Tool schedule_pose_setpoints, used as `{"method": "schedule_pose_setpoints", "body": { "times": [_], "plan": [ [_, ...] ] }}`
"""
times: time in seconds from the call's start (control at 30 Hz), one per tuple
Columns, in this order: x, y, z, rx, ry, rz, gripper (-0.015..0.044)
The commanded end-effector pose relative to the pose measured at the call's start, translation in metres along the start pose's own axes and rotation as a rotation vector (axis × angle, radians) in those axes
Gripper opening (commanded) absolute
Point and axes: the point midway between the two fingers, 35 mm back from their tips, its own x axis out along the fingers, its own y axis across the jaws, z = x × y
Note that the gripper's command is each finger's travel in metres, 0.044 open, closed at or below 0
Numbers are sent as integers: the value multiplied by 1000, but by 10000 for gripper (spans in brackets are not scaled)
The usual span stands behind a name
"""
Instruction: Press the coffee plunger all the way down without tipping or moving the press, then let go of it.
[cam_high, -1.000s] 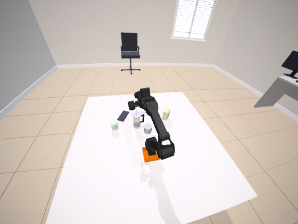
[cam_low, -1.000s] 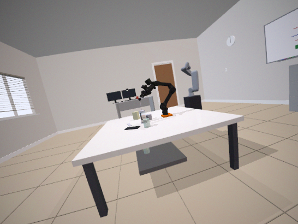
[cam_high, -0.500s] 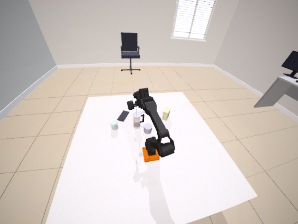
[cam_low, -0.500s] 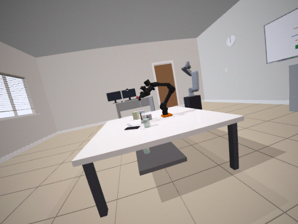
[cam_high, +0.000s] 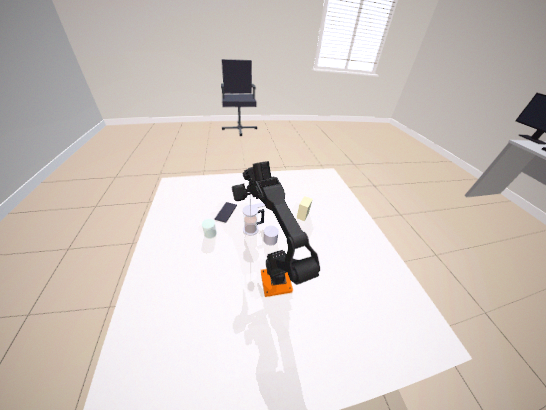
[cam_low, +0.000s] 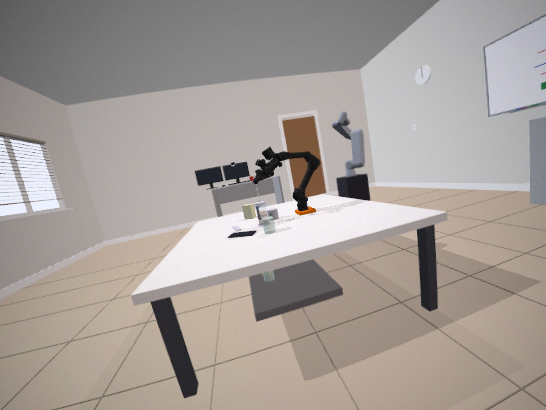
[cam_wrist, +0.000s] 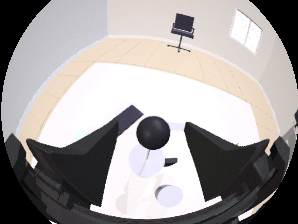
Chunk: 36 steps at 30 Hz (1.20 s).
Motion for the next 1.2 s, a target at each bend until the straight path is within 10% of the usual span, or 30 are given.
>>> {"method": "schedule_pose_setpoints", "body": {
  "times": [0.0,0.1,1.17],
  "plan": [
    [2,-1,-1,4,4,-5,204],
    [2,-1,-1,4,4,-5,130],
    [21,-1,-25,4,3,-5,130]
  ]
}}
